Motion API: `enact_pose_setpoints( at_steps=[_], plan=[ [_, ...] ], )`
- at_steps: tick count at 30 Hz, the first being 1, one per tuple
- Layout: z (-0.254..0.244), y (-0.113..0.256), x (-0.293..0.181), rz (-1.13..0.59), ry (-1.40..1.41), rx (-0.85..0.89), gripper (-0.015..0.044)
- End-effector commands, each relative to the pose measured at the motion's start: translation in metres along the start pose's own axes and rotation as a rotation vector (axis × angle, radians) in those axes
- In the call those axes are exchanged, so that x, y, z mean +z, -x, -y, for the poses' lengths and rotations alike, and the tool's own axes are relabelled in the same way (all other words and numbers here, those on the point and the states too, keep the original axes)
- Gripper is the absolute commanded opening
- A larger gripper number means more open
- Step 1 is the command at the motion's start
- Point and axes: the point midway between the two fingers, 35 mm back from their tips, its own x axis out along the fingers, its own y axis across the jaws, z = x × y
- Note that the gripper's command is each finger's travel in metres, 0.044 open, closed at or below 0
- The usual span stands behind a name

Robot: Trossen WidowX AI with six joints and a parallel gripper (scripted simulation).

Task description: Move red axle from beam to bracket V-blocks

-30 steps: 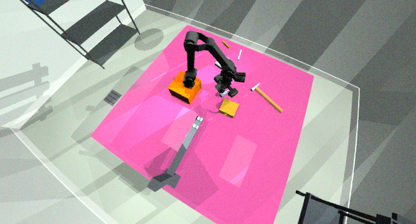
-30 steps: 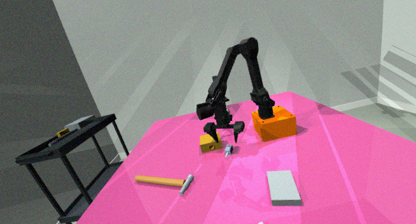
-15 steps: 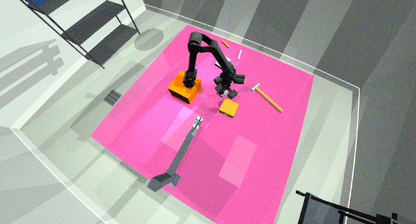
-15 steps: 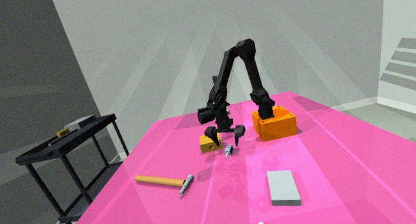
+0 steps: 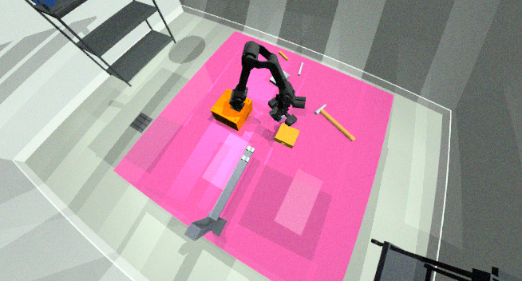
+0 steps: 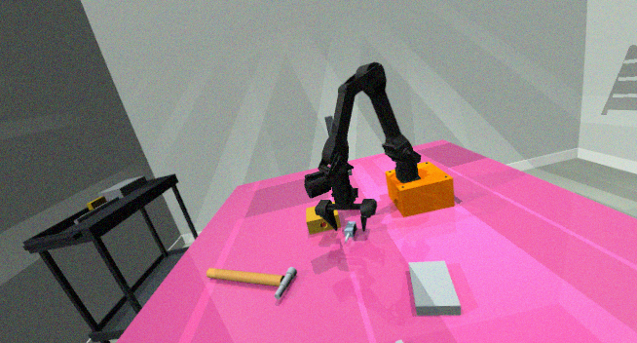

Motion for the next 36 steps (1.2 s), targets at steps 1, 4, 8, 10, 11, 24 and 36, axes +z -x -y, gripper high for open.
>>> enact_pose_setpoints(
  at_steps=[1, 4, 8, 10, 11, 24, 36],
  plan=[
    [0.002, -0.006, 0.001, 0.005, -0.004, -0.009, 0.044],
    [0.002, -0.006, 0.001, 0.005, -0.004, -0.009, 0.0361],
    [0.002, -0.006, 0.001, 0.005, -0.004, -0.009, 0.0256],
    [0.002, -0.006, 0.001, 0.005, -0.004, -0.009, 0.0204],
    [0.002, -0.006, 0.001, 0.005, -0.004, -0.009, 0.0177],
    [0.002, -0.004, 0.001, 0.005, -0.004, -0.009, 0.0],
    [0.0, 0.053, 0.0, 0.004, -0.004, -0.008, 0.0]
  ],
)
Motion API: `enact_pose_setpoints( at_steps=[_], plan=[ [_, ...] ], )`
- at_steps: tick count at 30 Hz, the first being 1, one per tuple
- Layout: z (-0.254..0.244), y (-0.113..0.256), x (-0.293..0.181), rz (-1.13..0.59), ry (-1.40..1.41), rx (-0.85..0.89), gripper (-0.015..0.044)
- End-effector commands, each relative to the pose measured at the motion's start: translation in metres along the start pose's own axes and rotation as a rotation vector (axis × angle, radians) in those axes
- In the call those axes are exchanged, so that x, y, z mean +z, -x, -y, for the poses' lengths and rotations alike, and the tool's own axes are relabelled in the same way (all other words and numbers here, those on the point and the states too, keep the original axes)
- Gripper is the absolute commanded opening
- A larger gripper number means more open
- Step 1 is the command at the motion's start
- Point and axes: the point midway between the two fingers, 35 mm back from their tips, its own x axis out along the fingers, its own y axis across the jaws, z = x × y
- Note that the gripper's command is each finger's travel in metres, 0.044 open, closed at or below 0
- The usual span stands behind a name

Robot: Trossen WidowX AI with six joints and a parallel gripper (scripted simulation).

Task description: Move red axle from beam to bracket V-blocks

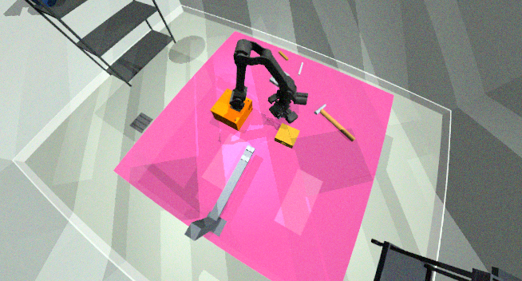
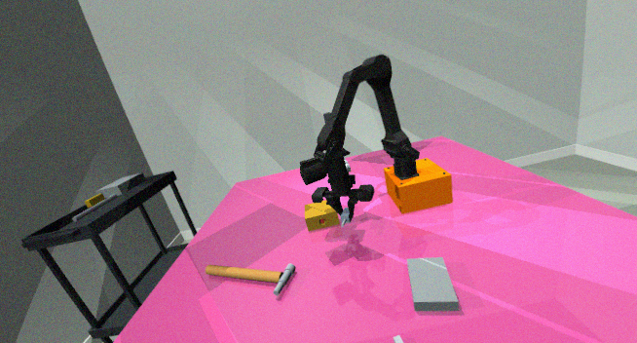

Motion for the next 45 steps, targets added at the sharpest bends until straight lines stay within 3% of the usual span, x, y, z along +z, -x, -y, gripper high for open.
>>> enact_pose_setpoints(
  at_steps=[1, 5, 14, 32, 45],
  plan=[
    [-0.001, 0.024, -0.001, -0.013, 0.001, 0.01, 0.0],
    [0.001, 0.041, 0.001, -0.013, 0.001, 0.01, 0.0],
    [0.001, 0.04, 0.003, -0.012, 0.04, 0.01, 0.0],
    [0.001, 0.037, 0.005, -0.009, 0.486, 0.013, 0.0],
    [-0.051, 0.042, 0.028, -0.004, 0.503, 0.017, 0.0]
  ],
)
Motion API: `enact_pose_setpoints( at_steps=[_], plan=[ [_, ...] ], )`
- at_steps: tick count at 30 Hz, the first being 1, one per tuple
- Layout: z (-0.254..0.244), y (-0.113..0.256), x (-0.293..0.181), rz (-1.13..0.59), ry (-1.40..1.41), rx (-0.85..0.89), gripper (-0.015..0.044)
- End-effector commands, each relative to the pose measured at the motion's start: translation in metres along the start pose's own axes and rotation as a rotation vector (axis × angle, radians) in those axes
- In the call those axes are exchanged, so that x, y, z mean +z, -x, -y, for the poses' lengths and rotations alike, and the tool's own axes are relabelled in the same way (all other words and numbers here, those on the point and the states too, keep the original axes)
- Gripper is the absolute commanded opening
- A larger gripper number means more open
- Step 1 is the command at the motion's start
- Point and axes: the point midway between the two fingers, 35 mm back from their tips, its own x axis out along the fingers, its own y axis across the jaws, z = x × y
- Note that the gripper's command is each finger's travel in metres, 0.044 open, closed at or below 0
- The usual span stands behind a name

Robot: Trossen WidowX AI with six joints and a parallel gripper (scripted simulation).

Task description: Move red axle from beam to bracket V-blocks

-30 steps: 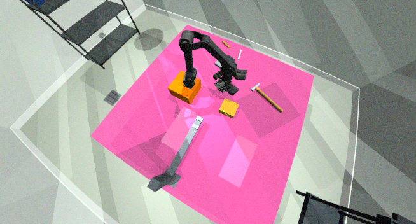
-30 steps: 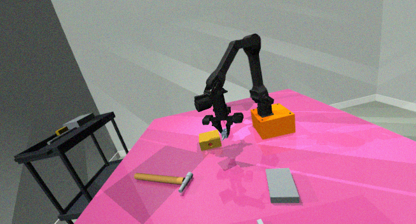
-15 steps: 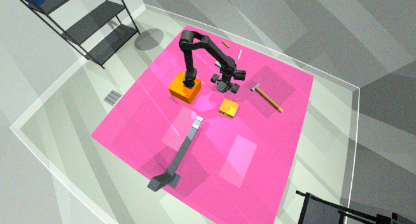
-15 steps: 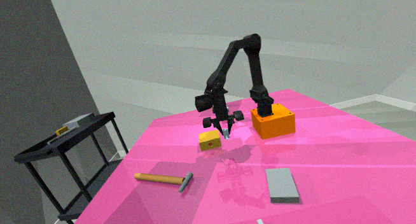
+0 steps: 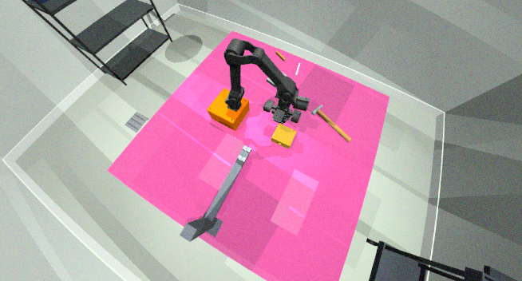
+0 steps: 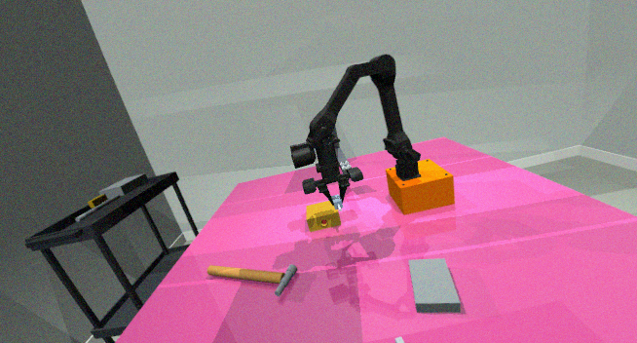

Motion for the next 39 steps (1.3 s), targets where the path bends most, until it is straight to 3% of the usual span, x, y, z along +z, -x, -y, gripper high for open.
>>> enact_pose_setpoints(
  at_steps=[1, 31, 39],
  plan=[
    [-0.012, 0.0, 0.017, 0.0, 0.009, -0.004, 0.0],
    [-0.048, 0.004, 0.186, 0.015, 0.055, -0.001, 0.0],
    [-0.048, 0.0, 0.191, 0.016, 0.056, -0.001, 0.0]
  ],
)
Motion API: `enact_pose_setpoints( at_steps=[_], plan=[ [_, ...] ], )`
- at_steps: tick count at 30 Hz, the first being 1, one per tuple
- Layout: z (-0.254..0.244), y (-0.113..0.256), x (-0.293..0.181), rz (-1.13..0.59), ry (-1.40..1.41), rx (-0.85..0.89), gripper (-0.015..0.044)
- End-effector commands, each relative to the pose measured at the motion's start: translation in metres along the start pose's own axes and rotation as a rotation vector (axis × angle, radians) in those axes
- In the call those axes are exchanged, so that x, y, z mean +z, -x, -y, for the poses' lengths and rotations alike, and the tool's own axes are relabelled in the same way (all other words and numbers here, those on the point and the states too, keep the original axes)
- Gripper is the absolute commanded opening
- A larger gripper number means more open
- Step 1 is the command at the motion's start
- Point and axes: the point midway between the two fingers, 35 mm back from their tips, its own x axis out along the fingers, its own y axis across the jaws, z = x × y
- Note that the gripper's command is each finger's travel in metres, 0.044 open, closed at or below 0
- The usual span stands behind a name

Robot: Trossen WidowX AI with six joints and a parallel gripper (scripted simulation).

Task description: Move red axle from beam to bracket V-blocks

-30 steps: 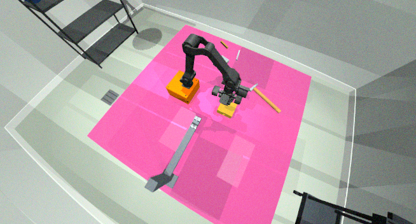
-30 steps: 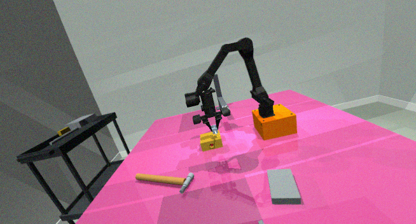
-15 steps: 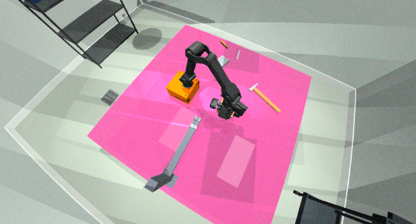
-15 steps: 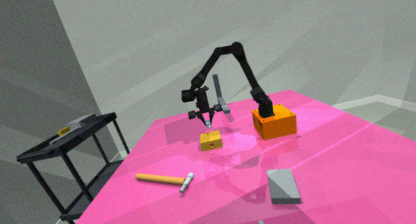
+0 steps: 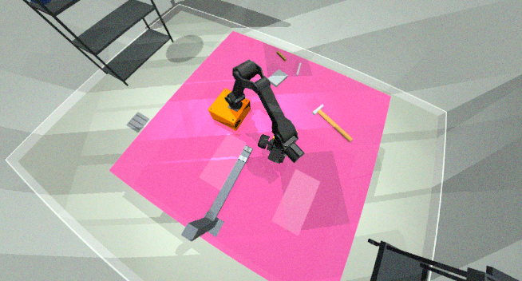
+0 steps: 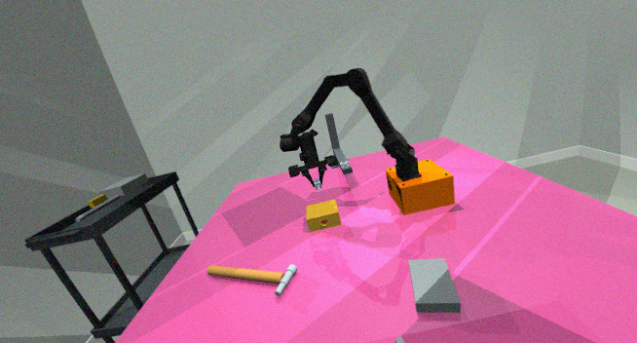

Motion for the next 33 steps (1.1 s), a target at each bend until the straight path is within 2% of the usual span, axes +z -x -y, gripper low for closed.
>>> enact_pose_setpoints(
  at_steps=[1, 33],
  plan=[
    [-0.001, -0.006, 0.001, -0.002, 0.008, -0.001, 0.0],
    [-0.001, -0.058, 0.001, -0.003, 0.008, -0.002, 0.0]
  ],
)
